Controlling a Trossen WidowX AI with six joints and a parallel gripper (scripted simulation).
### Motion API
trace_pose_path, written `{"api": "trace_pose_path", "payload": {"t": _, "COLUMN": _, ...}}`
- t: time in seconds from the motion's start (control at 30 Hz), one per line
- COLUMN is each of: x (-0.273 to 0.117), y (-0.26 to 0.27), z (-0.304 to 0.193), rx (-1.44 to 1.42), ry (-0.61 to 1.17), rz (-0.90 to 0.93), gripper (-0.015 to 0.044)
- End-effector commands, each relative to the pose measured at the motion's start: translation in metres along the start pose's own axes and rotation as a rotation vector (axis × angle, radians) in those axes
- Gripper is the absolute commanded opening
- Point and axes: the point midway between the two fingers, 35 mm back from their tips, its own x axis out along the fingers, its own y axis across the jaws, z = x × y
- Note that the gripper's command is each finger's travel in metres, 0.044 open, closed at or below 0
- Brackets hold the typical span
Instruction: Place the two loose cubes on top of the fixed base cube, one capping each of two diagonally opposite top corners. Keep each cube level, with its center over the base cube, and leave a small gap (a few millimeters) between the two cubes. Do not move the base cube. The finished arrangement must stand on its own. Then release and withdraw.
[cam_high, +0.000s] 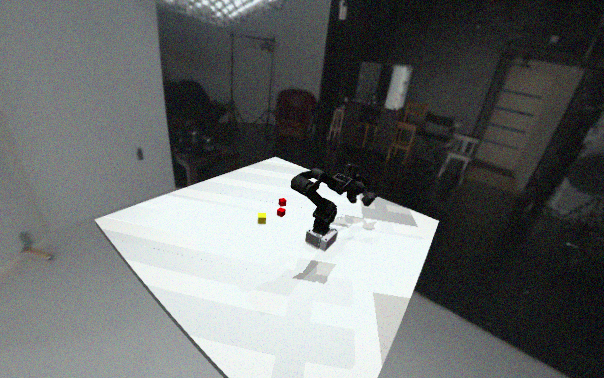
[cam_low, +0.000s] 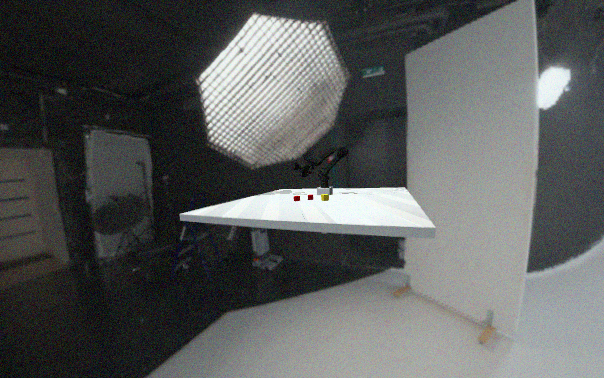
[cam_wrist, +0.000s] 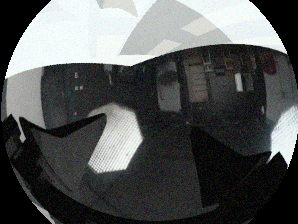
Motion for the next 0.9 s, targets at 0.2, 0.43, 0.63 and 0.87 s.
{"api": "trace_pose_path", "payload": {"t": 0.2, "x": 0.001, "y": -0.048, "z": 0.018, "rx": 0.207, "ry": -0.186, "rz": -0.094, "gripper": 0.0265}}
{"api": "trace_pose_path", "payload": {"t": 0.43, "x": -0.013, "y": -0.108, "z": 0.046, "rx": 0.445, "ry": -0.449, "rz": -0.125, "gripper": 0.0265}}
{"api": "trace_pose_path", "payload": {"t": 0.63, "x": -0.037, "y": -0.153, "z": 0.073, "rx": 0.616, "ry": -0.673, "rz": -0.069, "gripper": 0.0265}}
{"api": "trace_pose_path", "payload": {"t": 0.87, "x": -0.079, "y": -0.197, "z": 0.107, "rx": 0.773, "ry": -0.900, "rz": 0.089, "gripper": 0.0265}}
